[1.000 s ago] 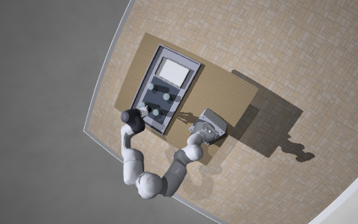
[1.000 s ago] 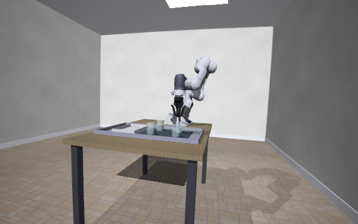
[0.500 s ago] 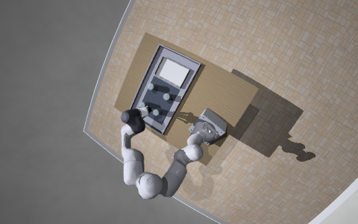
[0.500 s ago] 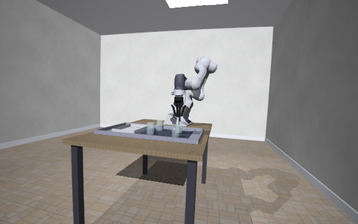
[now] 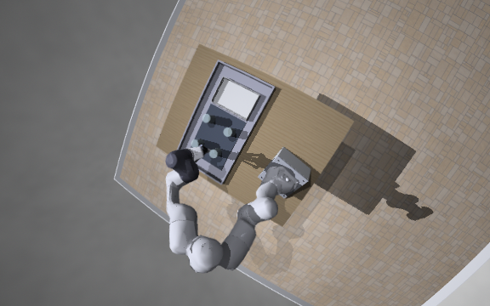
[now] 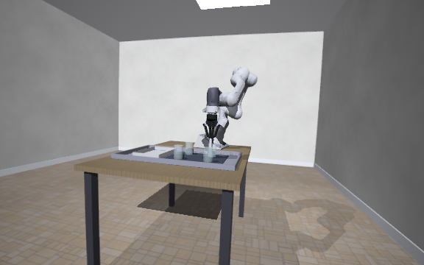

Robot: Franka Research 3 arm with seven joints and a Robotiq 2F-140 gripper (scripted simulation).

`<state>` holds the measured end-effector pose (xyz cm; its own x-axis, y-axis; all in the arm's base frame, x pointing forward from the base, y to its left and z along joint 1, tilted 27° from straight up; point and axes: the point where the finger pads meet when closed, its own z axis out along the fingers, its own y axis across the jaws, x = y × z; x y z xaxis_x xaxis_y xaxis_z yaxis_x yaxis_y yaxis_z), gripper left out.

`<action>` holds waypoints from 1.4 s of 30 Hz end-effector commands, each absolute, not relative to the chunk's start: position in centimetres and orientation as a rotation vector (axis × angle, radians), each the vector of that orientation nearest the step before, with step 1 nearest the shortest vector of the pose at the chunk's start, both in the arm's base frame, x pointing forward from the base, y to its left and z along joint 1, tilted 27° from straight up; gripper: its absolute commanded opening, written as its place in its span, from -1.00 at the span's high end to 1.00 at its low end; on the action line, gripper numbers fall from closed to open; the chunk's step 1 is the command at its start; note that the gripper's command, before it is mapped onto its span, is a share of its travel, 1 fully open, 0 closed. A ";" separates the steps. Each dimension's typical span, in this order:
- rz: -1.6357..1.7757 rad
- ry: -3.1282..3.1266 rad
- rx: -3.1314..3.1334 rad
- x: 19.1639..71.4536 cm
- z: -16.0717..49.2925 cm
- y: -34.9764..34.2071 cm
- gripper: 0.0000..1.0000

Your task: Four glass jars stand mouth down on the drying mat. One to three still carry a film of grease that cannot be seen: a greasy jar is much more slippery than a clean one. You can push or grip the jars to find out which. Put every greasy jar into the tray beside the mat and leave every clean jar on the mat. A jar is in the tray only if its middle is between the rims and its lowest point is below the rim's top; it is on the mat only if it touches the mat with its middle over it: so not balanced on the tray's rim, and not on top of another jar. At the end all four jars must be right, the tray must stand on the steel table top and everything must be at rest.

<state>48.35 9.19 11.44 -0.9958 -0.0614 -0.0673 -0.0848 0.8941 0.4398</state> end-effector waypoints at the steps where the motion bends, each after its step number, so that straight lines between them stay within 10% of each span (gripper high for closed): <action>1: 0.704 3.004 -0.120 48.3 11.5 9.2 1.00; 42: 0.704 3.004 -0.120 47.8 11.8 9.0 1.00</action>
